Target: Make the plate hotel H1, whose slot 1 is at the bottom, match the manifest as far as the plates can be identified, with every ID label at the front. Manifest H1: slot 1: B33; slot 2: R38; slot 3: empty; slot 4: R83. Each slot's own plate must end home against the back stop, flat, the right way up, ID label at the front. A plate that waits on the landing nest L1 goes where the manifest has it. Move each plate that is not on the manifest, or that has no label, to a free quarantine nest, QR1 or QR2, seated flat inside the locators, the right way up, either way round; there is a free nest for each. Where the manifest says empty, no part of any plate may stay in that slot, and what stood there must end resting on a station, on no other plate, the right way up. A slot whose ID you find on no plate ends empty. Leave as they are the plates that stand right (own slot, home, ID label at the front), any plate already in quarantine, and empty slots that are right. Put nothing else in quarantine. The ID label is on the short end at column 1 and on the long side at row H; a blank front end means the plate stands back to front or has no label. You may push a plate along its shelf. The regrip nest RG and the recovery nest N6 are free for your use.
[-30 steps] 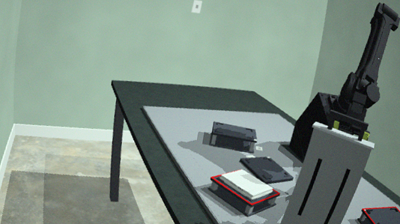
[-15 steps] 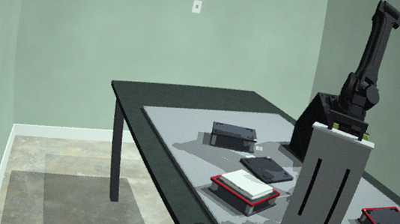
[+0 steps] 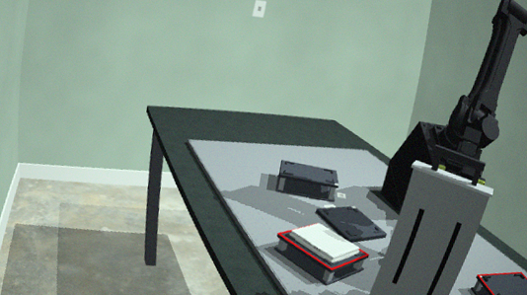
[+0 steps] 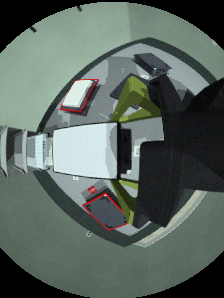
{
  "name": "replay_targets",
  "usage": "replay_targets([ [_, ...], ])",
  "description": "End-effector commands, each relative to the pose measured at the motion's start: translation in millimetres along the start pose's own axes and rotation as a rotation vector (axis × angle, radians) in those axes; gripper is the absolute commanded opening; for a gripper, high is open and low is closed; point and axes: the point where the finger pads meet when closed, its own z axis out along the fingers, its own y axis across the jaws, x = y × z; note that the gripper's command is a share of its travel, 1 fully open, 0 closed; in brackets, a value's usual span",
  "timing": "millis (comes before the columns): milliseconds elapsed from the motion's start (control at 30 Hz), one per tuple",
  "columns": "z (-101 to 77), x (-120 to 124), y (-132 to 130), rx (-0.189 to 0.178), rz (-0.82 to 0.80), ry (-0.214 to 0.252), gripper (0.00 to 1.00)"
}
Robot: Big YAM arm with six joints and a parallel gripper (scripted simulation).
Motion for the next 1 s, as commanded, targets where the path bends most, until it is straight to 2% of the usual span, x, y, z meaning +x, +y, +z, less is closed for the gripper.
replay_targets([
  [0,3.9,-11.0,8.2,-0.022,0.010,-0.037,0.86],
  [967,12.6,3.2,6.4,-0.019,0.010,-0.029,0.86],
])
